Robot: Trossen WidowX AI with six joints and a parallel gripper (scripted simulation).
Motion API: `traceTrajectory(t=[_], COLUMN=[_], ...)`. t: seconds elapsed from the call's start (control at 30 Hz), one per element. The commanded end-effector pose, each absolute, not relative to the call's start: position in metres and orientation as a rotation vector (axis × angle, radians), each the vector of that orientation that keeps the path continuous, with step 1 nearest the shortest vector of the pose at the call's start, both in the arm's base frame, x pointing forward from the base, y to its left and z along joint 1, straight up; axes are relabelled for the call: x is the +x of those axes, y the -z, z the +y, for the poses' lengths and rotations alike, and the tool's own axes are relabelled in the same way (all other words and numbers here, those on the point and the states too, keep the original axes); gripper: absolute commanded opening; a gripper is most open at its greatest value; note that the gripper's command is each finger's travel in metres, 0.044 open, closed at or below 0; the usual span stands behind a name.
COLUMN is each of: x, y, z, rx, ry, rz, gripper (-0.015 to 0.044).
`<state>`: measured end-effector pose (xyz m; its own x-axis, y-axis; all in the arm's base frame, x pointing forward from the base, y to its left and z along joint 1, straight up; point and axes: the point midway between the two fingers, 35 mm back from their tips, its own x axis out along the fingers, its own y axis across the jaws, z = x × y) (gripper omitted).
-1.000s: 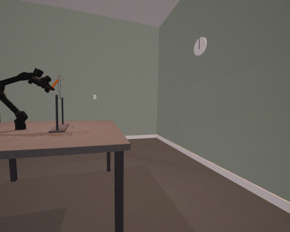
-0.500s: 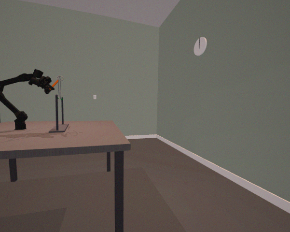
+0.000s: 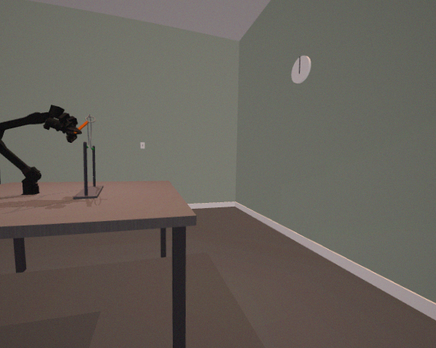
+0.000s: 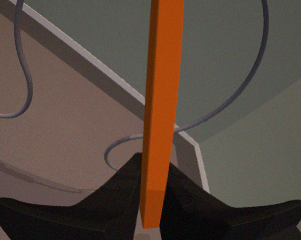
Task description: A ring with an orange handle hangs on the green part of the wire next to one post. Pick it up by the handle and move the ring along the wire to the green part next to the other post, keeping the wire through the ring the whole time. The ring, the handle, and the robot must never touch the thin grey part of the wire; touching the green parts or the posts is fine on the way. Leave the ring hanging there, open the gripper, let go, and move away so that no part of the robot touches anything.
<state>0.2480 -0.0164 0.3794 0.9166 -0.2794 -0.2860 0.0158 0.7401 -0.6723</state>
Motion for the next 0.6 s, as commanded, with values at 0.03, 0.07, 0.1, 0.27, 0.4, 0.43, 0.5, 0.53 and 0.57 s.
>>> traceTrajectory(t=[0.03, 0.07, 0.1, 0.27, 0.4, 0.43, 0.5, 0.53, 0.57], x=[0.2475, 0.2475, 0.2476, 0.2477, 0.2479, 0.2479, 0.248, 0.248, 0.248], y=[-0.3816, -0.3818, -0.3821, -0.3835, -0.3847, -0.385, -0.3857, -0.386, -0.3863], z=[-0.0189, -0.0192, -0.0195, -0.021, -0.0221, -0.0223, -0.0229, -0.0231, -0.0234], rx=[-0.793, -0.805, -0.817, -0.879, -0.928, -0.94, -0.965, -0.977, -0.99], ry=[0.19, 0.193, 0.197, 0.213, 0.227, 0.23, 0.237, 0.24, 0.243], rz=[0.37, 0.367, 0.365, 0.352, 0.341, 0.338, 0.333, 0.33, 0.327], gripper=[-0.015, -0.015, -0.015, -0.015, -0.015, -0.015, -0.015, -0.015, -0.015])
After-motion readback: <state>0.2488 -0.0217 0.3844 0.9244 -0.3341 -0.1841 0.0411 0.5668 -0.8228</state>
